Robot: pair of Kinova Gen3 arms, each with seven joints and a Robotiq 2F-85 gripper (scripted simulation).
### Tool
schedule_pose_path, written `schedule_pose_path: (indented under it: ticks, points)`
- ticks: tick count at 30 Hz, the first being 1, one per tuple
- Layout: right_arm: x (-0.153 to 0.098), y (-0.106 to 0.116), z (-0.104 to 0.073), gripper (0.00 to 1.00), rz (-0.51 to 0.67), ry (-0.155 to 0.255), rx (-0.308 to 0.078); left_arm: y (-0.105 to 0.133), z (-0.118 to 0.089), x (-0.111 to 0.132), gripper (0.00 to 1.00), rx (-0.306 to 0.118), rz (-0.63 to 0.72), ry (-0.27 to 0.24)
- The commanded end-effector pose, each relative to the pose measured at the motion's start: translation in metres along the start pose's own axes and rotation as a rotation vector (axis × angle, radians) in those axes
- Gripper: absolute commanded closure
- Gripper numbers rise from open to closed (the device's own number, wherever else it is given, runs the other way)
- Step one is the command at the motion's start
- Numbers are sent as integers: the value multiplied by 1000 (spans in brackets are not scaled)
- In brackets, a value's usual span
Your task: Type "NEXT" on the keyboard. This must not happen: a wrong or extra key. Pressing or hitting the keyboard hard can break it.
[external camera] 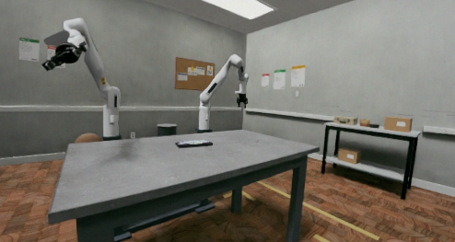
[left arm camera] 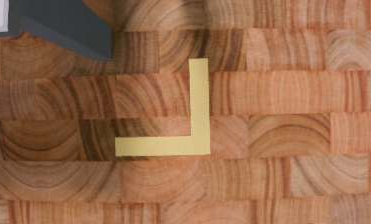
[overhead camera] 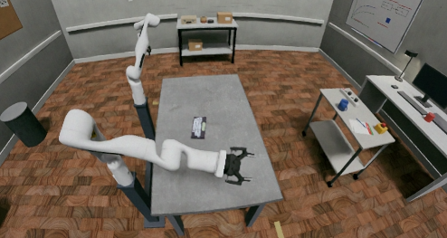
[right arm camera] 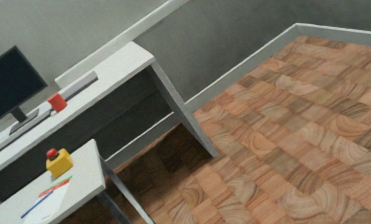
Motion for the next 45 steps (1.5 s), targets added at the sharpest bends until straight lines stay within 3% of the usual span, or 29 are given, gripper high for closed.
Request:
schedule_pose_path:
  ticks: [1,22,35,45]
  points:
    - [-1,-1,0,903,-1,-1,2,0,0,1,2,2,-17,-4]
    - [-13,0,7,903,5,-17,9,0,0,1,2,2,-17,-4]
    - [-39,10,21,903,19,-45,9,0,0,1,2,2,-17,-4]
    - [-75,27,40,903,41,-76,4,0,0,1,2,2,-17,-4]
Point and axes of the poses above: on each arm, the point where the finger pads meet when closed, its own z axis out along the fingers, its own x axis across the jaws, y = z × x, the point moved 2 cm from there along -z, back along the fingers, and after that the axes turned 4 degrees about -z, right-handed, at the moved point
